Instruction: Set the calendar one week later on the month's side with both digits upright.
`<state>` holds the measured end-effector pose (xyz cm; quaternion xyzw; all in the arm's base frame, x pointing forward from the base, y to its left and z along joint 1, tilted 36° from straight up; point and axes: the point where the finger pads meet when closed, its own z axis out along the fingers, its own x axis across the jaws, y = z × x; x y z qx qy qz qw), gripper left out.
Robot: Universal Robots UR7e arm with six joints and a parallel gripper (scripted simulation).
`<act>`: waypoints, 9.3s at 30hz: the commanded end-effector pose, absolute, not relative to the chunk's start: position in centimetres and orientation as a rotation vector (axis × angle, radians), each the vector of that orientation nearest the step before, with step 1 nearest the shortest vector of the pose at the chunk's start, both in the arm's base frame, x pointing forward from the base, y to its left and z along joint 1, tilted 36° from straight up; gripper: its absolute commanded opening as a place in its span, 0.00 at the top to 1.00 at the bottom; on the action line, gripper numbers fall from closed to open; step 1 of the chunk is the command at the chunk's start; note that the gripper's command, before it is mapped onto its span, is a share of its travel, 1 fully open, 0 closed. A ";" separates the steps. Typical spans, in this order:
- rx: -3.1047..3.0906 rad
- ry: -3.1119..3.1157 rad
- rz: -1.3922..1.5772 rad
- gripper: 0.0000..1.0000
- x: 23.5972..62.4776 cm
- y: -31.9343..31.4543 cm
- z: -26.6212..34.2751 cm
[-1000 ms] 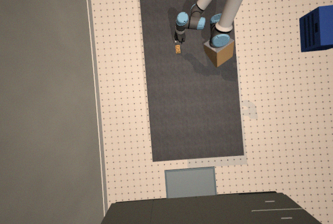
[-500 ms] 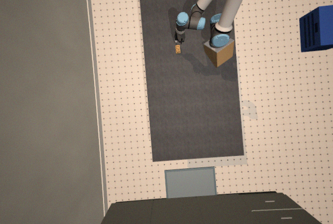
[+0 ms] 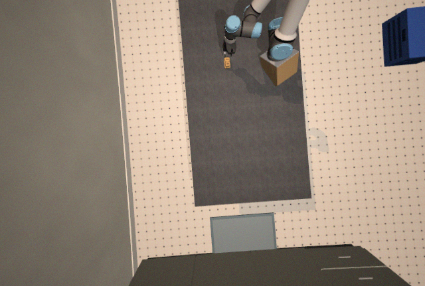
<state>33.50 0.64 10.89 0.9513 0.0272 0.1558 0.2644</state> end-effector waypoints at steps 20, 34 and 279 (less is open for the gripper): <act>2.571 0.073 0.422 0.13 33.6 0.6 10.8; 2.571 0.073 0.422 0.13 33.9 0.1 10.0; 2.571 0.073 0.422 0.43 32.9 1.8 12.5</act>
